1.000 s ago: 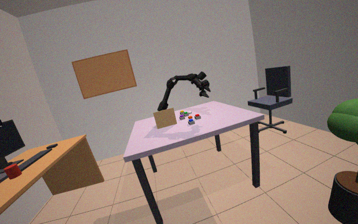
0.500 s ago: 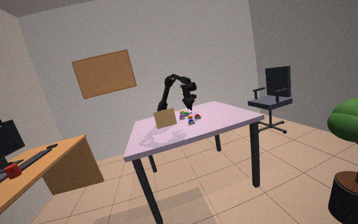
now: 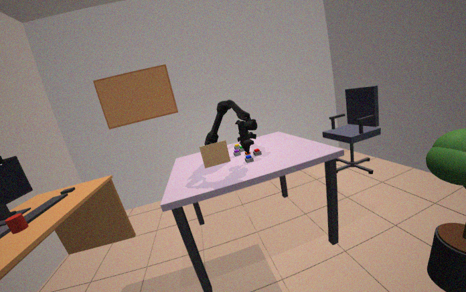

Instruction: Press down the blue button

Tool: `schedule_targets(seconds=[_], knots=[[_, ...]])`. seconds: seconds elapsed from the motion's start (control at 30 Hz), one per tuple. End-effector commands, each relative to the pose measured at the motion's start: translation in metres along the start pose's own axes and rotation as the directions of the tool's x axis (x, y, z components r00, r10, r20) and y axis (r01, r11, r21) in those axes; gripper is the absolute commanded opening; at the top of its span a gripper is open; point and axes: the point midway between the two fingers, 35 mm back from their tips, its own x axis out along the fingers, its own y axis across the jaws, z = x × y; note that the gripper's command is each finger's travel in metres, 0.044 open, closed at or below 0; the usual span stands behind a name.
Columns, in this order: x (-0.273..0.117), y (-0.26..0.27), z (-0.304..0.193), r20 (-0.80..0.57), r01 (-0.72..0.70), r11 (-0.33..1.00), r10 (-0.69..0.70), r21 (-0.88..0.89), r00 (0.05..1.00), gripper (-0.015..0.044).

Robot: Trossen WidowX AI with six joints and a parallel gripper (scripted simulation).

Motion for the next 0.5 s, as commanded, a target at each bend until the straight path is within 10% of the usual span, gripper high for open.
schedule_targets(seconds=[0.0, 0.47], knots=[[-0.0007, -0.0008, 0.0009, 0.016, 0.005, 1.000, -0.005, 0.005, 1.000, 0.0059], [0.0052, -0.0010, 0.0013, 0.016, 0.005, 1.000, -0.005, 0.005, 1.000, 0.0020]])
